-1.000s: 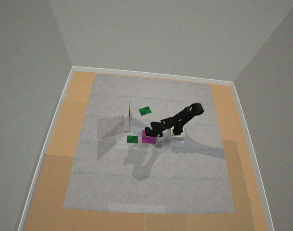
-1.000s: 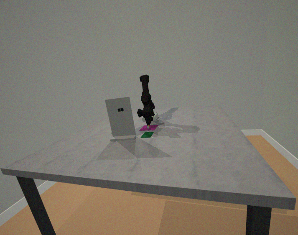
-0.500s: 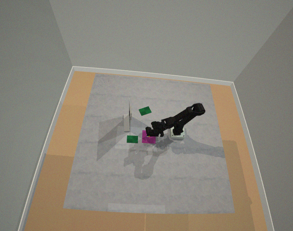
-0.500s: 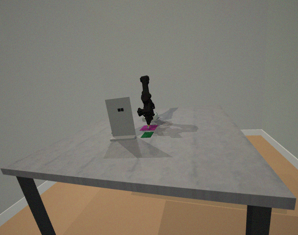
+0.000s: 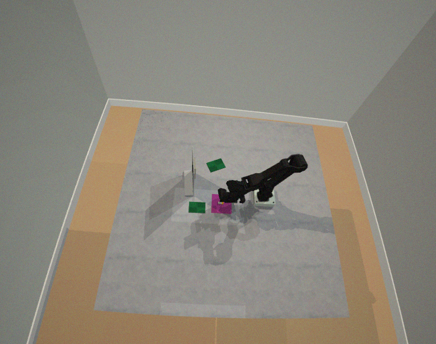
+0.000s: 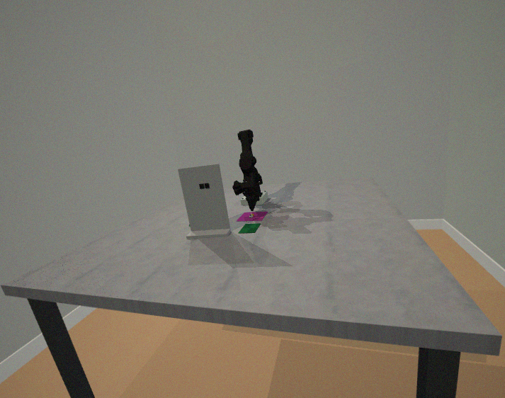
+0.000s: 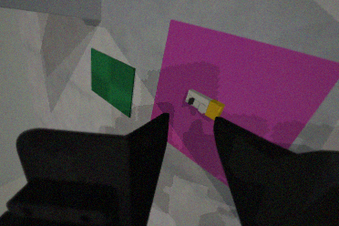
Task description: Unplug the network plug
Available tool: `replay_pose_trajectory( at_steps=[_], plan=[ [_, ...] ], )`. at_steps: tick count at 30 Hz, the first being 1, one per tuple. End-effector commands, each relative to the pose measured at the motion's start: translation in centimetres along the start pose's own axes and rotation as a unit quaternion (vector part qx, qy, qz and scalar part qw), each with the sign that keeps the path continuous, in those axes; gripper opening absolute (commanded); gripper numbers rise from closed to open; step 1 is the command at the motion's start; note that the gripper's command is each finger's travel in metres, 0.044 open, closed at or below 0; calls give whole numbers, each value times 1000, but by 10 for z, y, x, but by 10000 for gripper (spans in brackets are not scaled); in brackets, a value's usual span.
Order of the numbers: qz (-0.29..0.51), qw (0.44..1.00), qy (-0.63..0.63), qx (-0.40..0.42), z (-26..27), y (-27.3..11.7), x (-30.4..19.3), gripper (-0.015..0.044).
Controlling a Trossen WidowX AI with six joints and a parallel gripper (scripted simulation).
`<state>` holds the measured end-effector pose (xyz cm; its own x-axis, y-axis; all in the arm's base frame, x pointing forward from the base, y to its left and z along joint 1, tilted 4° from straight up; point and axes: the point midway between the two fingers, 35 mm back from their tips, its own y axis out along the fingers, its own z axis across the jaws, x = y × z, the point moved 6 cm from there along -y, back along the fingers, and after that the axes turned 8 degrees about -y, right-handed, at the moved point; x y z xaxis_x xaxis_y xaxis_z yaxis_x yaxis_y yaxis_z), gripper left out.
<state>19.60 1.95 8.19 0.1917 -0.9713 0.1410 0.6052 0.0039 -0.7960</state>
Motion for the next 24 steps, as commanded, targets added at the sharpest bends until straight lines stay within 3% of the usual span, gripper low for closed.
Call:
replay_pose_trajectory(
  at_steps=[1, 24],
  plan=[
    [-1, 1000, 2, 4, 1, -4, 0, 156],
    [-1, 1000, 2, 3, 9, -22, 0, 156]
  ],
)
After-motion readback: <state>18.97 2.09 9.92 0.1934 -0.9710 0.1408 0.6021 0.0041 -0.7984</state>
